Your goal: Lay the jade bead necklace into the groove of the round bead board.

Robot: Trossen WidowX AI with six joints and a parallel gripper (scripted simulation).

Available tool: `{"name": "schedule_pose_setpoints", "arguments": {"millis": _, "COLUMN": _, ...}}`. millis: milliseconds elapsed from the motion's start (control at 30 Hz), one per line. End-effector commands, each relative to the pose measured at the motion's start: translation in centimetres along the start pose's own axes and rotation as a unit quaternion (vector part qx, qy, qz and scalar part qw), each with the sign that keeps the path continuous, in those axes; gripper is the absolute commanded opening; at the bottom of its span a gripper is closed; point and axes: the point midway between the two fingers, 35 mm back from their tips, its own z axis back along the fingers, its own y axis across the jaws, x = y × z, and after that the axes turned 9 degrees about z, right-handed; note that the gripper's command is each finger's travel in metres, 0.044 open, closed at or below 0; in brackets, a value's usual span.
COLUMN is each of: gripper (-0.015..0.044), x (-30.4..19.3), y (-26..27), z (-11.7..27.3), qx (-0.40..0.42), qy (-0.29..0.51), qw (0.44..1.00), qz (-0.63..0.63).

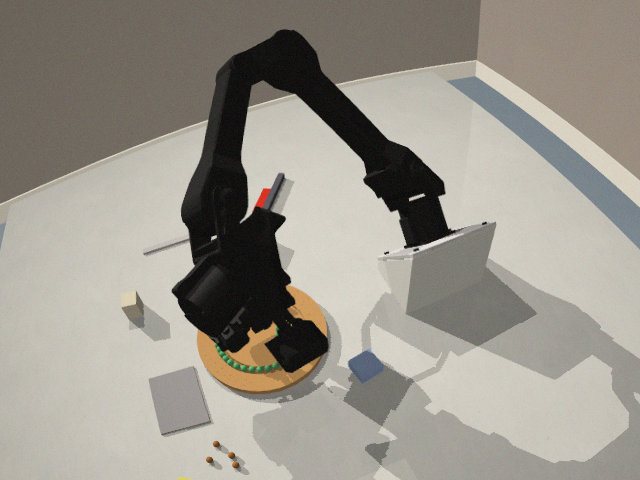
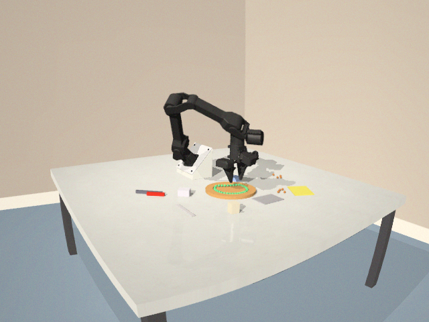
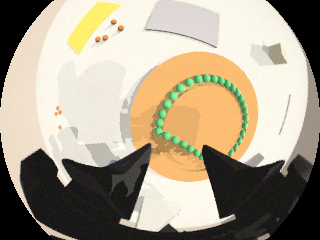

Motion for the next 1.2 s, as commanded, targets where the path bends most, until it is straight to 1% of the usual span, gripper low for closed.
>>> {"name": "schedule_pose_setpoints", "arguments": {"millis": 0, "gripper": 0.012, "x": -2.3, "y": -2.9, "z": 1.2, "qx": -0.001, "qy": -0.002, "qw": 0.93, "qz": -0.367}}
{"name": "schedule_pose_setpoints", "arguments": {"millis": 100, "gripper": 0.012, "x": -3.3, "y": -3.9, "z": 1.5, "qx": -0.001, "qy": -0.002, "qw": 0.864, "qz": -0.503}}
{"name": "schedule_pose_setpoints", "arguments": {"millis": 267, "gripper": 0.012, "x": -4.5, "y": -4.9, "z": 1.9, "qx": -0.001, "qy": -0.002, "qw": 0.784, "qz": -0.621}}
{"name": "schedule_pose_setpoints", "arguments": {"millis": 500, "gripper": 0.012, "x": -5.6, "y": -5.8, "z": 2.1, "qx": -0.002, "qy": -0.002, "qw": 0.654, "qz": -0.757}}
{"name": "schedule_pose_setpoints", "arguments": {"millis": 1167, "gripper": 0.012, "x": -5.6, "y": -5.8, "z": 2.0, "qx": -0.002, "qy": -0.002, "qw": 0.649, "qz": -0.761}}
